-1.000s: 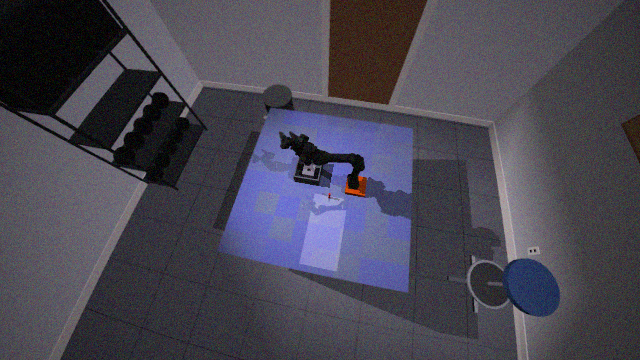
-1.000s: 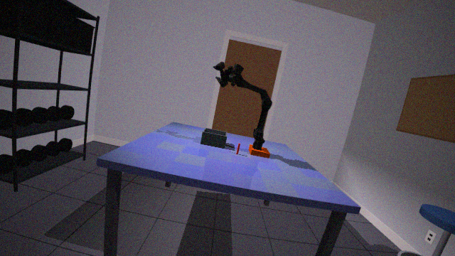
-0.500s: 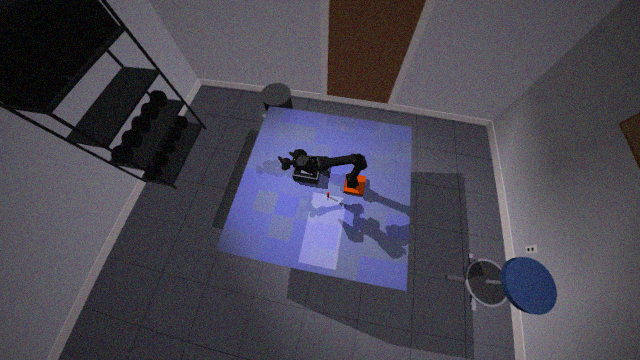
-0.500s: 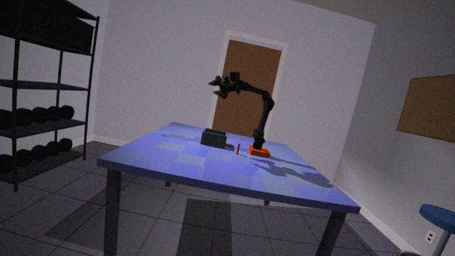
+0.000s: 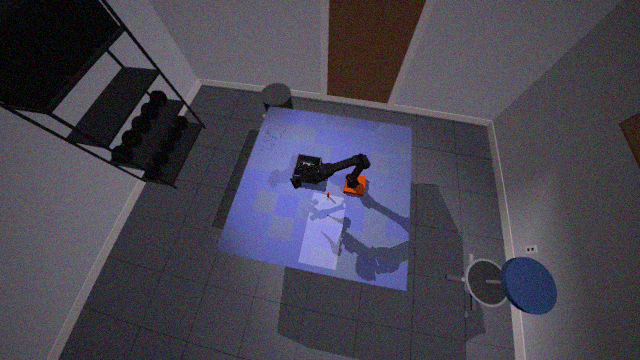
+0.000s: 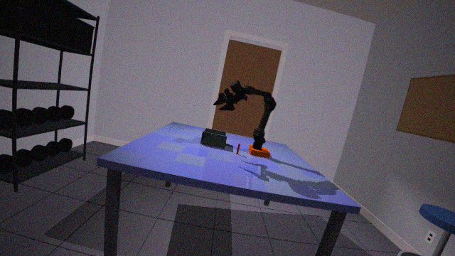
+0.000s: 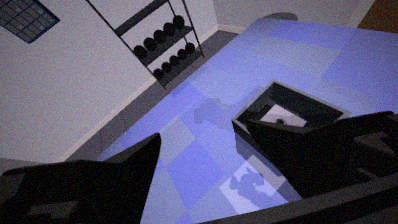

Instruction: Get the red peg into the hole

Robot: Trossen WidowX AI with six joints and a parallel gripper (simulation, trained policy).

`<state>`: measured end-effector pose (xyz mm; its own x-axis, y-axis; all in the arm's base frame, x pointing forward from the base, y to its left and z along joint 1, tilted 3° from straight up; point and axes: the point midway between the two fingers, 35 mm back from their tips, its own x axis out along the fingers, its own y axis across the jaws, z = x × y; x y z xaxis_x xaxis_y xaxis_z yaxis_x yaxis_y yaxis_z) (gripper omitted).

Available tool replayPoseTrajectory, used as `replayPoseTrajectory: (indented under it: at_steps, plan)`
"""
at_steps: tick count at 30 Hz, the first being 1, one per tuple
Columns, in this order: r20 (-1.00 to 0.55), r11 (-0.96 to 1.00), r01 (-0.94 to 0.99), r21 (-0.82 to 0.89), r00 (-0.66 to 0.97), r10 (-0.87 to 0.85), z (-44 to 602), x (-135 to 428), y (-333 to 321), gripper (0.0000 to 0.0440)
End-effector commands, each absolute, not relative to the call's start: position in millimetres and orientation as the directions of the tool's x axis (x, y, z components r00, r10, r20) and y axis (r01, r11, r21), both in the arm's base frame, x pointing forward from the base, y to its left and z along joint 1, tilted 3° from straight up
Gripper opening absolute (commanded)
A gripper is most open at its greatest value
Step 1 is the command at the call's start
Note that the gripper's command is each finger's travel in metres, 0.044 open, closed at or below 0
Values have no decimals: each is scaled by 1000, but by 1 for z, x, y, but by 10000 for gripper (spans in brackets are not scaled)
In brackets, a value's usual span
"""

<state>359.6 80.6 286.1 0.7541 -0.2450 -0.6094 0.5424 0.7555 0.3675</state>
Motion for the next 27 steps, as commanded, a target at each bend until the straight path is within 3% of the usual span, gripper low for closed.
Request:
replayPoseTrajectory:
  at_steps: [1,14,27]
  plan:
    - [-679,767,548,334,704,-208,268,341,90,440]
    - [-921,799,595,91,356,-159,183,247,112,440]
    - [-973,777,619,-114,90,-214,115,189,112,440]
